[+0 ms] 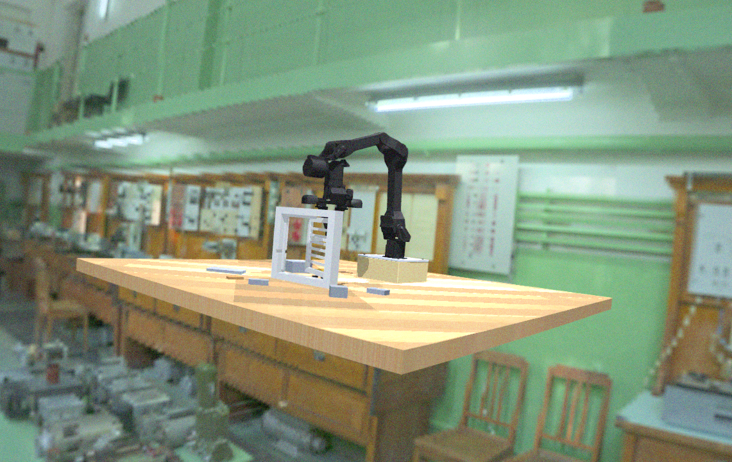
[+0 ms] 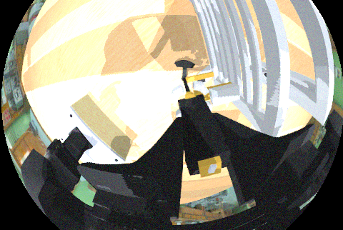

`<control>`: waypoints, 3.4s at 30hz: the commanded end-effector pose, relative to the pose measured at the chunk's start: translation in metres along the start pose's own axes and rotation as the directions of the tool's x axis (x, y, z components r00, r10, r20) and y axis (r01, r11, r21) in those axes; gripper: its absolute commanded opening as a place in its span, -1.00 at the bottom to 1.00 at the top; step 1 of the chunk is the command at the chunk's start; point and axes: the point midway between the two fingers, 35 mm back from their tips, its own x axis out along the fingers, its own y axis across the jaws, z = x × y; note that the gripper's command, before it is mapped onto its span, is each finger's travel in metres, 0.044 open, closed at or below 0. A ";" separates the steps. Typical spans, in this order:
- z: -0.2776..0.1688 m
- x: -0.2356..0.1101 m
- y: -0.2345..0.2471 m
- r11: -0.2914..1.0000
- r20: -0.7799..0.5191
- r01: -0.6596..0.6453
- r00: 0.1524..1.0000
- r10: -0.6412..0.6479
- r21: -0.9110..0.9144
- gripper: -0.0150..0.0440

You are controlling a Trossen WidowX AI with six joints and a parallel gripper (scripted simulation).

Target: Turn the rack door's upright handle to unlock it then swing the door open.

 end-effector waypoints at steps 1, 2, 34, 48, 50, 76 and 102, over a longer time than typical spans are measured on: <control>0.002 0.000 0.007 0.997 0.006 0.007 1.000 -0.007 0.076 -0.45; 0.003 0.000 0.010 0.996 0.006 0.006 1.000 -0.007 0.092 -0.45; 0.035 0.001 0.076 0.859 0.010 -0.004 1.000 -0.001 0.511 -0.45; 0.055 0.001 0.097 0.758 0.012 -0.009 1.000 0.001 0.653 -0.45; 0.058 0.001 0.100 0.741 0.012 -0.009 1.000 0.002 0.671 -0.45; 0.104 0.000 0.128 0.488 0.017 -0.017 1.000 0.005 0.873 -0.45; 0.117 -0.001 0.134 0.412 0.018 -0.019 1.000 0.006 0.911 0.09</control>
